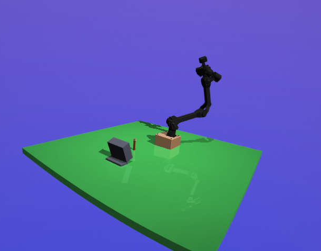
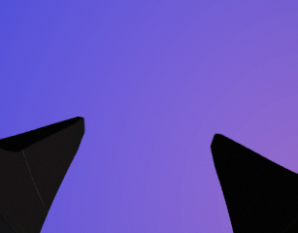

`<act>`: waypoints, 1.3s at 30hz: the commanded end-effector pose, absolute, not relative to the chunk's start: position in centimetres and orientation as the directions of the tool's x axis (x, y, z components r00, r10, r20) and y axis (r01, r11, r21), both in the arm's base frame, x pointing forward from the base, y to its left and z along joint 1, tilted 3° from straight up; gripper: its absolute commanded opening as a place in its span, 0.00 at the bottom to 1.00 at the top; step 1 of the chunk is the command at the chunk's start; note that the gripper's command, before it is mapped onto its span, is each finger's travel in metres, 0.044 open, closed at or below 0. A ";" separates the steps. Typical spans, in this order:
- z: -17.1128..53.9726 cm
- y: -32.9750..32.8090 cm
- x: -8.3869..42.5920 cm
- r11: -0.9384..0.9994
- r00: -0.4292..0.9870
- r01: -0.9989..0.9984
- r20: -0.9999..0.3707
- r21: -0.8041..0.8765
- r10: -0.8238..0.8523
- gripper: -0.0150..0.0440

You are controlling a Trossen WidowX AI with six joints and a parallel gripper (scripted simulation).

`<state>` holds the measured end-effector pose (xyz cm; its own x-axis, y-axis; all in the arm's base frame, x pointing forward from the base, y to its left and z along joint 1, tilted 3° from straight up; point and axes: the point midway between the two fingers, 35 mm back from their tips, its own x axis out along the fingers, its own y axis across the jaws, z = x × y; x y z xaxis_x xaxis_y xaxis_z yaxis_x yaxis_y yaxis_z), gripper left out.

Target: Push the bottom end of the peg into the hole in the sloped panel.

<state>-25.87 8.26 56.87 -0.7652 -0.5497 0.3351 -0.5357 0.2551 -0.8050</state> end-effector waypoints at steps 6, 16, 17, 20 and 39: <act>58.2 6.6 -24.2 0.310 -0.740 -0.603 0.371 -0.735 -0.561 1.00; 61.4 0.6 -18.3 0.446 -0.630 -0.774 0.470 -0.450 -0.619 1.00; 61.7 0.0 -17.6 0.456 -0.617 -0.786 0.478 -0.418 -0.626 1.00; 62.2 -1.8 -15.7 0.479 -0.575 -0.817 0.498 -0.319 -0.649 1.00; 61.9 -13.6 -2.5 0.451 -0.244 -0.832 0.516 0.324 -0.821 1.00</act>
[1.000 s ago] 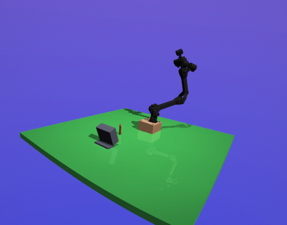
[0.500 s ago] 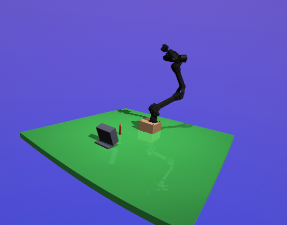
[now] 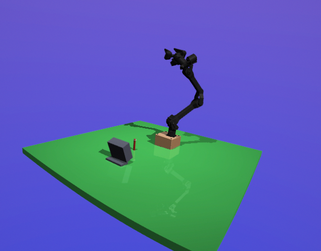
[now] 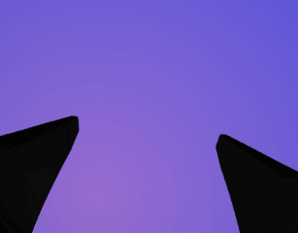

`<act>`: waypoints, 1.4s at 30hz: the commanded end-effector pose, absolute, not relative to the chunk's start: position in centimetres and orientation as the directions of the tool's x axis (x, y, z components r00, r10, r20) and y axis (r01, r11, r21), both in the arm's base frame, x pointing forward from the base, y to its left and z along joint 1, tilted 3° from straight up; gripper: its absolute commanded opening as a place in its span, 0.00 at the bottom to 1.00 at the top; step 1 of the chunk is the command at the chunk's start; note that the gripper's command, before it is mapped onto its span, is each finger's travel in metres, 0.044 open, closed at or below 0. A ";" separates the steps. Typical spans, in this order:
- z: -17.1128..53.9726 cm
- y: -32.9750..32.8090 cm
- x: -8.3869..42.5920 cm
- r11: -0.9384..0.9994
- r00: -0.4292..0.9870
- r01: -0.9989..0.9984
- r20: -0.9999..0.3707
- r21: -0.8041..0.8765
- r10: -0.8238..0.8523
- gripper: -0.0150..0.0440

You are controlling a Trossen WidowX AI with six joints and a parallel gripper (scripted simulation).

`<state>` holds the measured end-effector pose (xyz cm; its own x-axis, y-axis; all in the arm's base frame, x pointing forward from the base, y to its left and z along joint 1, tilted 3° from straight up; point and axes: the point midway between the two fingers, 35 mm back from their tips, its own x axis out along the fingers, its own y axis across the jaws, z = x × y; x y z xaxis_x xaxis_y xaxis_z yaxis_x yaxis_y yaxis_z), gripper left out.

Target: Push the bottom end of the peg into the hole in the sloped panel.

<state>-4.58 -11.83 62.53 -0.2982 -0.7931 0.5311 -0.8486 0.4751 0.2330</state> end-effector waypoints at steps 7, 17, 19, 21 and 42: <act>59.9 -17.9 2.7 0.362 -0.106 -0.763 0.450 0.536 -0.887 1.00; 55.2 -23.1 9.8 0.192 0.082 -0.598 0.297 0.778 -0.951 1.00; 54.0 -24.0 11.2 0.153 0.116 -0.557 0.259 0.816 -0.959 1.00; 52.8 -24.8 12.5 0.114 0.150 -0.514 0.219 0.850 -0.964 1.00; 36.8 -29.2 23.9 -0.303 0.383 0.030 -0.290 0.953 -0.877 1.00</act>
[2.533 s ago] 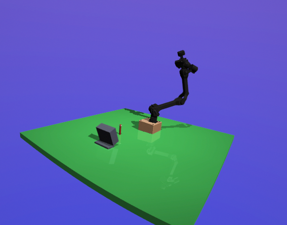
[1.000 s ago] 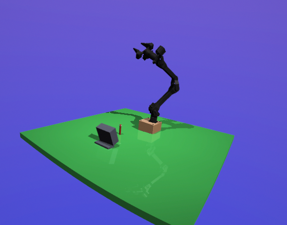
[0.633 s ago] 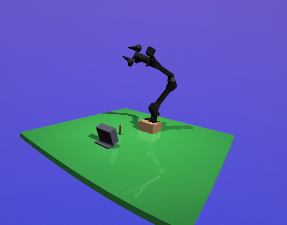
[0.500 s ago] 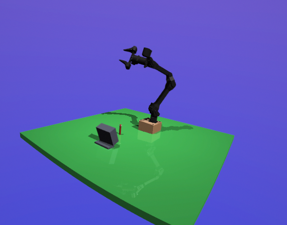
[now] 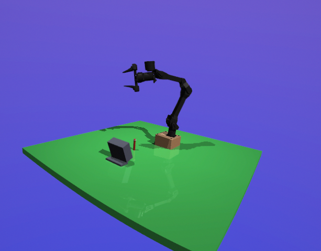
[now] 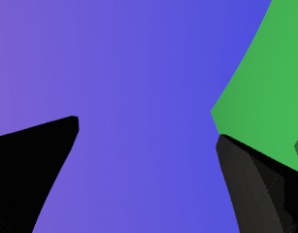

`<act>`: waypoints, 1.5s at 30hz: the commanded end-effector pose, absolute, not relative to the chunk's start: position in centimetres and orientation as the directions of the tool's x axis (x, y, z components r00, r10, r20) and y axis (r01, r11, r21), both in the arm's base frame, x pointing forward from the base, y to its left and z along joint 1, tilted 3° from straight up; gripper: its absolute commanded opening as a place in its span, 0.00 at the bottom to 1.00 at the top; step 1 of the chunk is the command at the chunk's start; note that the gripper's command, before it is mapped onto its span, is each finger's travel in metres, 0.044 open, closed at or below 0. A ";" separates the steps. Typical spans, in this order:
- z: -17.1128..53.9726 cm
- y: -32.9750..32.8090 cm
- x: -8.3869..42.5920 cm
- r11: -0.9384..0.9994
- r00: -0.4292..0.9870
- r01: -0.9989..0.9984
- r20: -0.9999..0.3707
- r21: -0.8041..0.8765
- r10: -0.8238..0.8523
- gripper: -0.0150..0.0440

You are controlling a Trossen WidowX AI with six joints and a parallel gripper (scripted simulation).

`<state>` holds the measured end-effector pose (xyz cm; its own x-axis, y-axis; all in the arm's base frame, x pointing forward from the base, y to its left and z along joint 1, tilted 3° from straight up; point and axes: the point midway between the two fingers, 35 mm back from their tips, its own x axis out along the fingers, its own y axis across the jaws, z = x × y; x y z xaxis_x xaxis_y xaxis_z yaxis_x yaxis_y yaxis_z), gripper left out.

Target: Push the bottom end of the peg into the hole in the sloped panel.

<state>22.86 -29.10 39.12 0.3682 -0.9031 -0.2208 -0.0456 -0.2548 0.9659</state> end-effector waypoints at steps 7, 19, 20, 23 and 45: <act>31.4 -29.2 26.0 -0.404 0.395 0.207 -0.454 0.891 -0.798 1.00; 22.4 -27.9 28.1 -0.534 0.359 0.473 -0.707 0.700 -0.609 1.00; 21.7 -27.7 28.2 -0.542 0.353 0.494 -0.726 0.680 -0.590 1.00; 19.5 -27.0 28.4 -0.563 0.330 0.551 -0.781 0.615 -0.530 1.00; 5.8 -18.9 26.0 -0.566 0.037 0.824 -0.999 0.028 0.003 1.00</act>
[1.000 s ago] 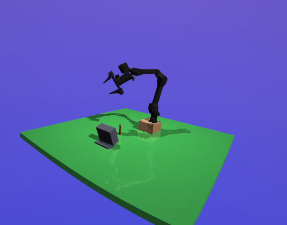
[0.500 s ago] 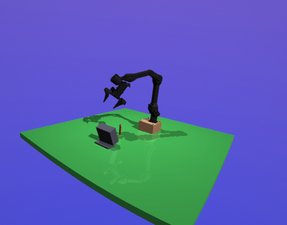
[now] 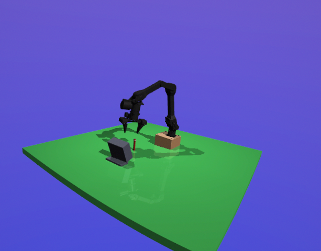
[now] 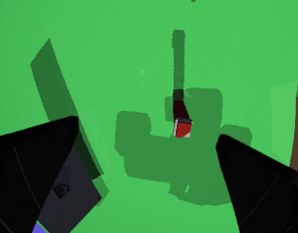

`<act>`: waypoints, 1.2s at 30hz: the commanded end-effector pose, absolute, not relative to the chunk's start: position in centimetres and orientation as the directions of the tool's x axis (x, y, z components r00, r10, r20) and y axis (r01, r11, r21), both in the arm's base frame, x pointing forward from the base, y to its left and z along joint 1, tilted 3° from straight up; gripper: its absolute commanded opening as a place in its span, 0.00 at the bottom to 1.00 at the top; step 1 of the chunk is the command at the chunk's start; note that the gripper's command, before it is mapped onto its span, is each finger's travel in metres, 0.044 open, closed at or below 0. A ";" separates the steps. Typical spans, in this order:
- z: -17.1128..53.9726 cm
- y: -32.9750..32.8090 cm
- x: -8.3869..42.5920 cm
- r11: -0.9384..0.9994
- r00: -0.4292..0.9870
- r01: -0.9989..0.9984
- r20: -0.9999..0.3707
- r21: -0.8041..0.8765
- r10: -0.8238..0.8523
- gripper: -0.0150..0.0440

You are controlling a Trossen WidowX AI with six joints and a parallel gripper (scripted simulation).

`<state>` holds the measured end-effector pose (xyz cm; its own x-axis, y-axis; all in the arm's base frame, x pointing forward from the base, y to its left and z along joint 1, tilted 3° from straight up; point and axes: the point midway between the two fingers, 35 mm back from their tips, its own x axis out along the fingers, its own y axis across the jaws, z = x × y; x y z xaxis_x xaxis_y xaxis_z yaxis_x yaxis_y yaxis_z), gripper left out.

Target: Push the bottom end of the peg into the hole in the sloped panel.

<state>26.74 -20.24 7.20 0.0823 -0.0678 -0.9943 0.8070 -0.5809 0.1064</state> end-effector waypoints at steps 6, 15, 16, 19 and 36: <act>5.2 -18.1 25.6 -0.557 0.014 0.831 -0.999 -0.010 0.039 1.00; 4.3 -18.1 25.6 -0.557 0.014 0.831 -0.999 -0.010 0.039 1.00; 4.2 -18.1 25.7 -0.557 0.014 0.831 -0.999 -0.010 0.039 1.00; 3.7 -18.1 25.7 -0.557 0.014 0.831 -0.999 -0.010 0.039 1.00; 0.9 -17.9 25.7 -0.557 0.014 0.831 -0.999 -0.010 0.039 1.00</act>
<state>25.87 -18.17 1.46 0.0170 0.0307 -0.9994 0.8318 -0.5550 -0.0029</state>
